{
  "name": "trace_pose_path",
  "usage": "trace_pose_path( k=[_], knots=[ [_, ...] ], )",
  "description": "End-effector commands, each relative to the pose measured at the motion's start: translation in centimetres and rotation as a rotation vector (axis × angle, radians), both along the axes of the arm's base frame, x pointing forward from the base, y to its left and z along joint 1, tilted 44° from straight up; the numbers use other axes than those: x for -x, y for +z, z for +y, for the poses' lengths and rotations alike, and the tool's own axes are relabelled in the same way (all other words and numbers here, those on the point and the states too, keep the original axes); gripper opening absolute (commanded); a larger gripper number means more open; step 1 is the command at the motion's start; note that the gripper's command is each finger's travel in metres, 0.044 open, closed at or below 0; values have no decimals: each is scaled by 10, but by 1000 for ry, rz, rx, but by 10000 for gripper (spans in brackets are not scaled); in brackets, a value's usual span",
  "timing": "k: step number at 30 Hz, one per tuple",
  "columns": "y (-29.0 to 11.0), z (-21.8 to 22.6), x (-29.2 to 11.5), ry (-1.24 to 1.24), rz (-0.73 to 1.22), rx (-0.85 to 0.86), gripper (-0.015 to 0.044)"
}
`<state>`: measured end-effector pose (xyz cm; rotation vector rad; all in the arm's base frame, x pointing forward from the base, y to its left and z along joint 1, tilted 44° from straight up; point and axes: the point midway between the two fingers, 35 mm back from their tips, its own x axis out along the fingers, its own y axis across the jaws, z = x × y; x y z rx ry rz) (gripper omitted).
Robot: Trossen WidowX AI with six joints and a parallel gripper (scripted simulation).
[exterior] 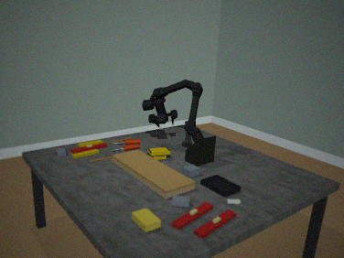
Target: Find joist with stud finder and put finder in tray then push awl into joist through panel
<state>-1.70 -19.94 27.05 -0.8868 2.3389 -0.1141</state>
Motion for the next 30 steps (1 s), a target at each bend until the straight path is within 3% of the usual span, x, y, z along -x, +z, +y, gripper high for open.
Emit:
trace_pose_path(
  k=[1, 12, 22, 30],
  knots=[
    [-43, -8, -62, -38, -282, 117, 440],
    [-100, 17, -136, -235, -717, 258, 440],
    [-150, 63, -179, -489, -1043, 347, 440],
    [-156, 69, -182, -524, -1079, 358, 440]
  ],
)
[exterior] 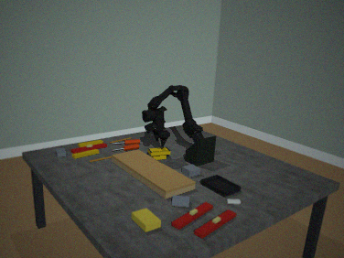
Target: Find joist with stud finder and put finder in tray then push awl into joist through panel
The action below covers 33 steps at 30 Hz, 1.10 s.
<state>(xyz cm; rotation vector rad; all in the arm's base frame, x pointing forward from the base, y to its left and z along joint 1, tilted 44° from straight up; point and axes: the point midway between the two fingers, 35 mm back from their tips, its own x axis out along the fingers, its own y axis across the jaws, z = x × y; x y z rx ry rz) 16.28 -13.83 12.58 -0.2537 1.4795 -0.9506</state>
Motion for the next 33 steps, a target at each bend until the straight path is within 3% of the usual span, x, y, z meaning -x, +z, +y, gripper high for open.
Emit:
trace_pose_path(
  k=[1, 33],
  knots=[
    [-11, 8, -2, -45, -43, -4, 440],
    [-28, -16, -5, -45, -45, -5, 440]
  ],
)
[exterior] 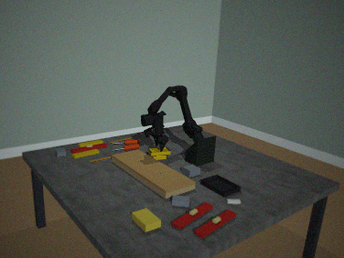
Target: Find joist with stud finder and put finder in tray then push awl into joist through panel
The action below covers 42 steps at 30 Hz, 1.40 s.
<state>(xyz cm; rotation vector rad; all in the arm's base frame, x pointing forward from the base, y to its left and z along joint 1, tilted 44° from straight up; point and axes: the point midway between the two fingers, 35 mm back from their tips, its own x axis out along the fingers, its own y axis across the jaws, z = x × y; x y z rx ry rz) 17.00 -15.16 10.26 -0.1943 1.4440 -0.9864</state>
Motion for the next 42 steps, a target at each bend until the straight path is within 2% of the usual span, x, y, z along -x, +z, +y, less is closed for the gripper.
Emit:
trace_pose_path(
  k=[1, 15, 17, 30, 41, 42],
  knots=[
    [-6, -4, 2, 1, 6, -5, 440],
    [-20, -18, 6, 1, 7, 0, 440],
    [-20, -18, 6, 1, 7, 0, 387],
    [-20, -18, 6, 1, 7, 0, 301],
    [-11, -9, 4, 1, 7, -2, 12],
    [-10, -8, 4, 1, 7, -3, 0]
  ],
)
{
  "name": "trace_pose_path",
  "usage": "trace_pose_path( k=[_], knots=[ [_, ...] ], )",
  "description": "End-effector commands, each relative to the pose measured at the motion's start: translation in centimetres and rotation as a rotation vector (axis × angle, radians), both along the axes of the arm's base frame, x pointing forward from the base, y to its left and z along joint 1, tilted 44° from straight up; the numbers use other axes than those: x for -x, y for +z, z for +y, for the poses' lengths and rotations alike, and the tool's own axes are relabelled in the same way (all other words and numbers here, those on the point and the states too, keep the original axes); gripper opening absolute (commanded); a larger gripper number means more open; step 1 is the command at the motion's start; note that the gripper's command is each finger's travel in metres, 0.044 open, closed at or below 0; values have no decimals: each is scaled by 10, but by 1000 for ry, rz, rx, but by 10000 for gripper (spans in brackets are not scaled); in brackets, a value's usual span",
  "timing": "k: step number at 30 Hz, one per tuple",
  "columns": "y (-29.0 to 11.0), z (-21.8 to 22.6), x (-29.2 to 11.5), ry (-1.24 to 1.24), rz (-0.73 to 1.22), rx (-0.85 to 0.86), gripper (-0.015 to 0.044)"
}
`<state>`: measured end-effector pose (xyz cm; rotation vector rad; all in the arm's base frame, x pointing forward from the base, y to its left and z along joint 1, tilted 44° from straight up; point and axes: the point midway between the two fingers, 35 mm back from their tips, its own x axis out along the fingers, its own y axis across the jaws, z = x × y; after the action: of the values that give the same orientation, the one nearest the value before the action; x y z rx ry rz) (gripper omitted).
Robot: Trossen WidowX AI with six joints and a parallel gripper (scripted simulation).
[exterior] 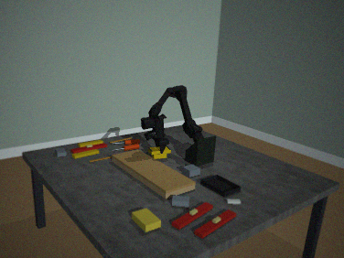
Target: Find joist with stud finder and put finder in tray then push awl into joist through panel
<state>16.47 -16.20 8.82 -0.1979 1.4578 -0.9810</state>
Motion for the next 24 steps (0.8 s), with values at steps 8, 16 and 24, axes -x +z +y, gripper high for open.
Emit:
trace_pose_path(
  k=[8, 16, 24],
  knots=[
    [13, 10, -3, -1, -6, 3, 0],
    [17, 18, -5, -1, -6, 3, 0],
    [-3, 38, -19, -1, -6, 0, 0]
  ],
)
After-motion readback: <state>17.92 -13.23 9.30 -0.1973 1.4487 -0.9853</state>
